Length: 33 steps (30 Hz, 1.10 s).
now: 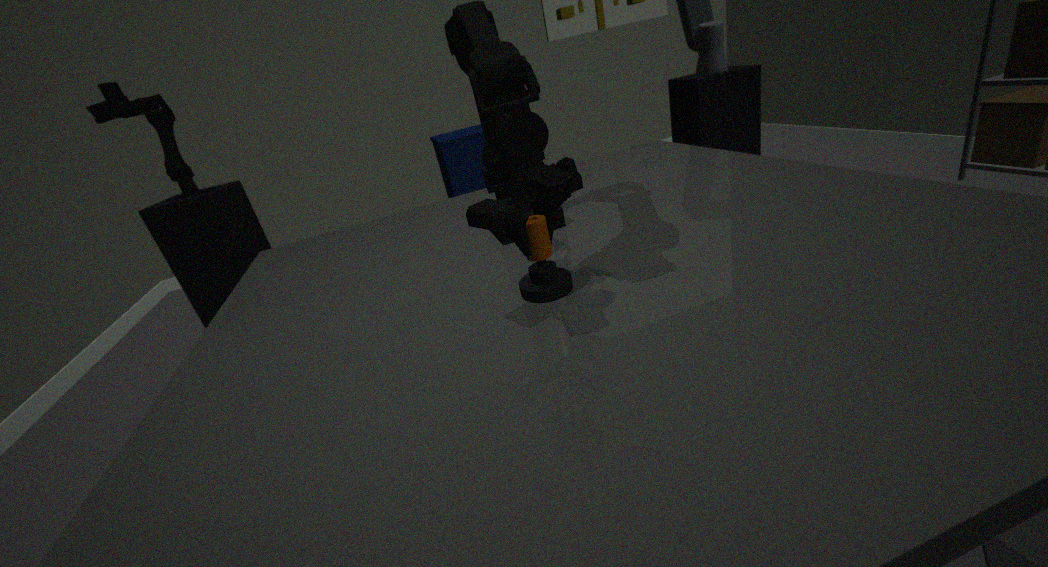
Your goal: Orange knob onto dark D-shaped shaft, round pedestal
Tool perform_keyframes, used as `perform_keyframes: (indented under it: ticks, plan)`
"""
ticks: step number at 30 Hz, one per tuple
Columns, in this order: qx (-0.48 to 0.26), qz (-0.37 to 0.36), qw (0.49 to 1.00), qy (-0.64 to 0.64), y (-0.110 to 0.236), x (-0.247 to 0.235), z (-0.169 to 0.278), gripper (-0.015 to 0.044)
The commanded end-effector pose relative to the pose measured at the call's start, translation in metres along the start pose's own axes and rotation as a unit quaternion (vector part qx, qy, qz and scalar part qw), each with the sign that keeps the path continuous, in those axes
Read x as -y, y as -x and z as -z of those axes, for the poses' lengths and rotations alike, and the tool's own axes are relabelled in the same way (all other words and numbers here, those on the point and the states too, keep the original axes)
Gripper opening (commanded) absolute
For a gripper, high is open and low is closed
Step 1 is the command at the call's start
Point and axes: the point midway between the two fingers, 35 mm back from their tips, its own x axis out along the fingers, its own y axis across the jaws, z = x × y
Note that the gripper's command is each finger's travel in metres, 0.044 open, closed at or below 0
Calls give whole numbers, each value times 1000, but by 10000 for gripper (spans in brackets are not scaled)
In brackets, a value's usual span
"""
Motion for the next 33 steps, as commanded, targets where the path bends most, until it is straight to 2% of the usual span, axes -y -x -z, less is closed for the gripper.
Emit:
perform_keyframes:
  ticks: [1,7,13,33]
  plan:
    - [-3,0,1000,2,2,-2,3,0]
    - [-3,0,1000,15,5,-3,4,0]
    - [-3,0,994,107,4,-2,3,0]
    - [-3,0,994,107,1,3,-3,0]
